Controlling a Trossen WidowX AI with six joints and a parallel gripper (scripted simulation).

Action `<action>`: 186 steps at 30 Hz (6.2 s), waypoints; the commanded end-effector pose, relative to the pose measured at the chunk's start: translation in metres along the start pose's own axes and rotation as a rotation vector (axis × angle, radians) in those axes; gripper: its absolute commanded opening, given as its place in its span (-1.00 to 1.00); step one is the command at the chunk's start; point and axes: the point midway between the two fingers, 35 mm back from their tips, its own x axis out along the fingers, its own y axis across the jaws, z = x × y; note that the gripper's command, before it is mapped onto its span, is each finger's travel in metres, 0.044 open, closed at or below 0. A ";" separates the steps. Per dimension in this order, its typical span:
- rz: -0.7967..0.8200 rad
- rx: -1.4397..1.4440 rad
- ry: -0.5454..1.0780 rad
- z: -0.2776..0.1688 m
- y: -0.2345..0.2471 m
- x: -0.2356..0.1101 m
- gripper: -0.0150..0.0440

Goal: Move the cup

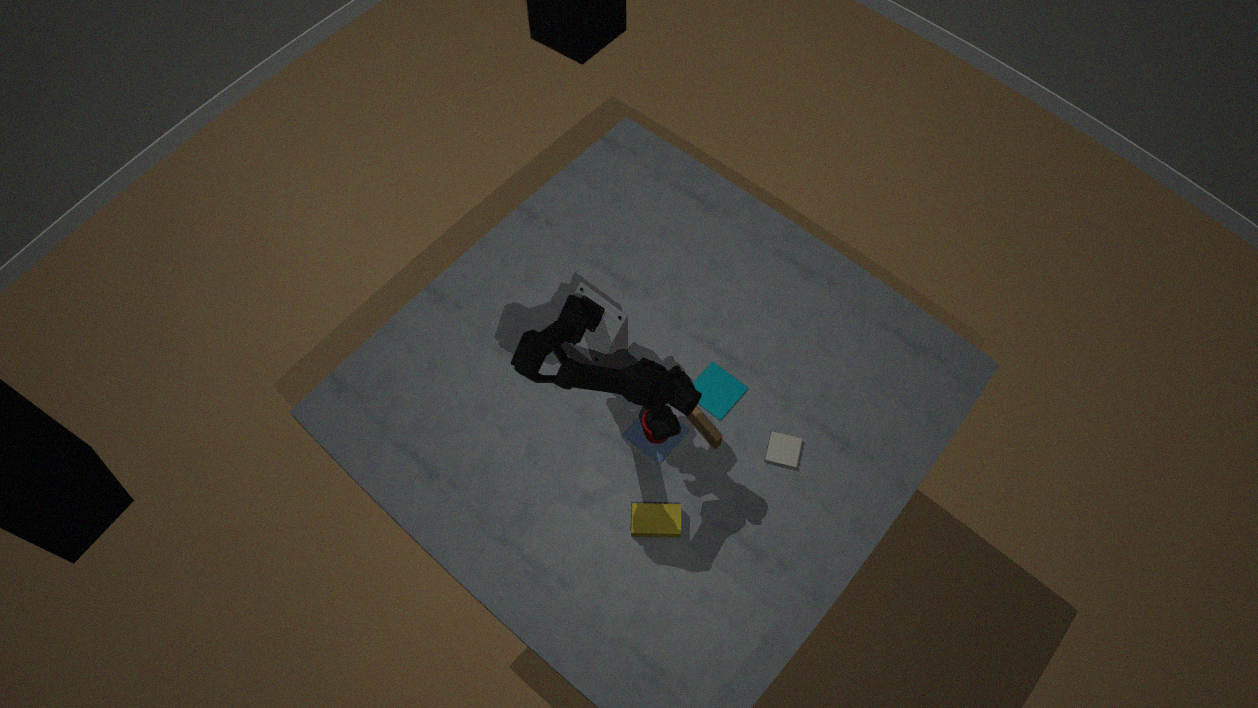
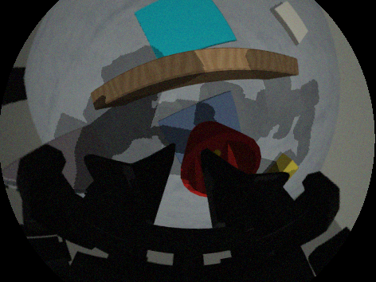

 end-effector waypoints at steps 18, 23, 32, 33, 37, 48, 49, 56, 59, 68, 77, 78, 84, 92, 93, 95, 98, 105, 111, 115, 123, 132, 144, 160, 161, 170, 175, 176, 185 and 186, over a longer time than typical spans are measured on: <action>0.001 -0.001 0.000 0.000 0.000 0.000 -0.49; 0.003 -0.002 -0.002 0.002 0.000 -0.012 -0.49; 0.005 -0.005 -0.004 0.004 0.000 -0.042 -0.49; 0.005 -0.005 -0.003 0.004 0.000 -0.045 -0.49; 0.005 -0.006 -0.002 0.004 0.001 -0.059 -0.49; 0.004 -0.007 0.003 0.002 0.004 -0.078 -0.49; 0.004 -0.007 0.003 0.002 0.004 -0.078 -0.49; 0.004 -0.013 0.008 0.001 0.004 -0.076 -0.49; 0.004 -0.013 0.008 0.001 0.004 -0.076 -0.49; 0.004 -0.013 0.008 0.002 0.004 -0.076 -0.49; 0.004 -0.010 0.004 0.016 0.009 -0.076 -0.49; 0.004 -0.010 0.004 0.018 0.009 -0.076 -0.49; 0.005 -0.008 0.002 0.030 0.014 -0.076 -0.49; 0.005 -0.007 0.000 0.046 0.019 -0.076 -0.49; 0.005 -0.007 0.000 0.048 0.020 -0.076 -0.49; 0.005 -0.007 0.000 0.052 0.022 -0.076 -0.49; 0.005 -0.007 -0.001 0.058 0.024 -0.076 -0.49; 0.005 -0.006 -0.002 0.072 0.028 -0.076 -0.49; 0.005 -0.006 -0.003 0.084 0.032 -0.077 -0.49; 0.005 -0.006 -0.003 0.092 0.035 -0.077 -0.49; 0.006 -0.005 -0.004 0.107 0.040 -0.078 -0.49; 0.006 -0.005 -0.006 0.125 0.045 -0.079 -0.49; 0.006 -0.004 -0.007 0.147 0.051 -0.081 -0.49; 0.006 -0.003 -0.009 0.174 0.060 -0.084 -0.49; 0.006 -0.003 -0.009 0.174 0.060 -0.083 -0.49; 0.006 -0.003 -0.009 0.174 0.059 -0.070 -0.49; 0.006 -0.003 -0.009 0.175 0.059 -0.061 -0.49; 0.006 -0.003 -0.009 0.175 0.059 -0.059 -0.49; 0.005 -0.003 -0.008 0.176 0.059 -0.042 -0.49; 0.005 -0.003 -0.008 0.176 0.059 -0.040 -0.49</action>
